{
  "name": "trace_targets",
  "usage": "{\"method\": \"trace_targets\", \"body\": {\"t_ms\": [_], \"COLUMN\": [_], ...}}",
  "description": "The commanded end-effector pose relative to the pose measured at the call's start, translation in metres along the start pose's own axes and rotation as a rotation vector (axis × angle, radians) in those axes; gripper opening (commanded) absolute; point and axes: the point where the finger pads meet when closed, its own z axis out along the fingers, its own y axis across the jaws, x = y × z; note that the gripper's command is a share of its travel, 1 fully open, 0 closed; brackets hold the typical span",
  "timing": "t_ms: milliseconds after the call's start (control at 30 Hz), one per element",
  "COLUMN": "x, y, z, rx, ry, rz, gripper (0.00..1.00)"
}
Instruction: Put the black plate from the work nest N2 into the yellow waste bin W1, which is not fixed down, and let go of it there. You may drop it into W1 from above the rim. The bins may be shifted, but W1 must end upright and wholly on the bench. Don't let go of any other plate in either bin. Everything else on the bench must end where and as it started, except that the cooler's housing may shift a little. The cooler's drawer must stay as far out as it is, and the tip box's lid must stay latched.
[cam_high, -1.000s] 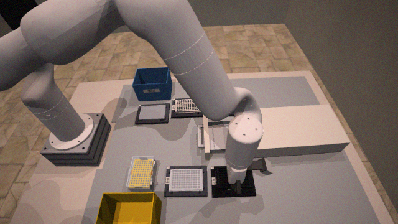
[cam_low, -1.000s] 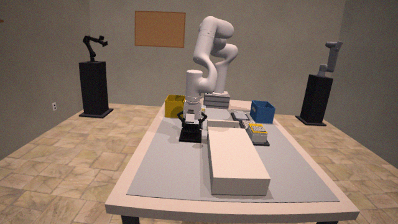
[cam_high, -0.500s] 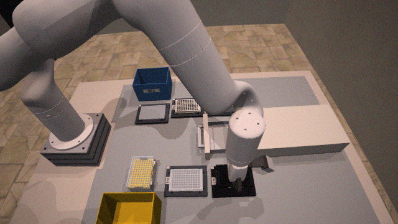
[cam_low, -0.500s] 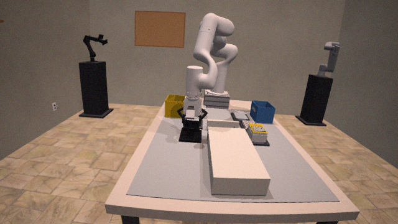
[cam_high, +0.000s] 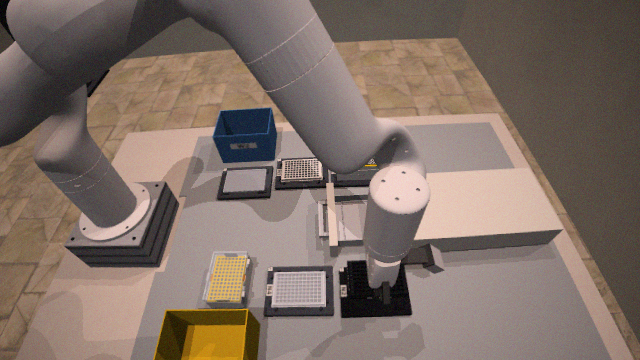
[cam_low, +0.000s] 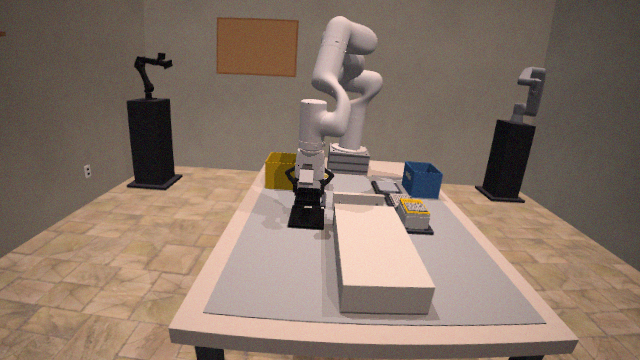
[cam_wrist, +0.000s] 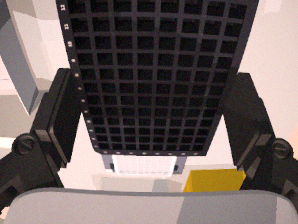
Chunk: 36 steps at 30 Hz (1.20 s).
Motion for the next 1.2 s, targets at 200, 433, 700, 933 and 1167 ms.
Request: {"method": "trace_targets", "body": {"t_ms": [200, 433, 700, 933, 1167], "x": [0.001, 0.001, 0.001, 0.001, 0.001], "y": [0.000, 0.000, 0.000, 0.000, 0.000], "z": [-0.019, -0.027, -0.040, -0.049, -0.060], "rx": [-0.001, -0.001, -0.001, -0.001, -0.001], "ry": [0.003, 0.003, 0.003, 0.003, 0.003], "rz": [0.000, 0.000, 0.000, 0.000, 0.000], "gripper": [0.00, 0.00, 0.00, 0.00, 0.00]}}
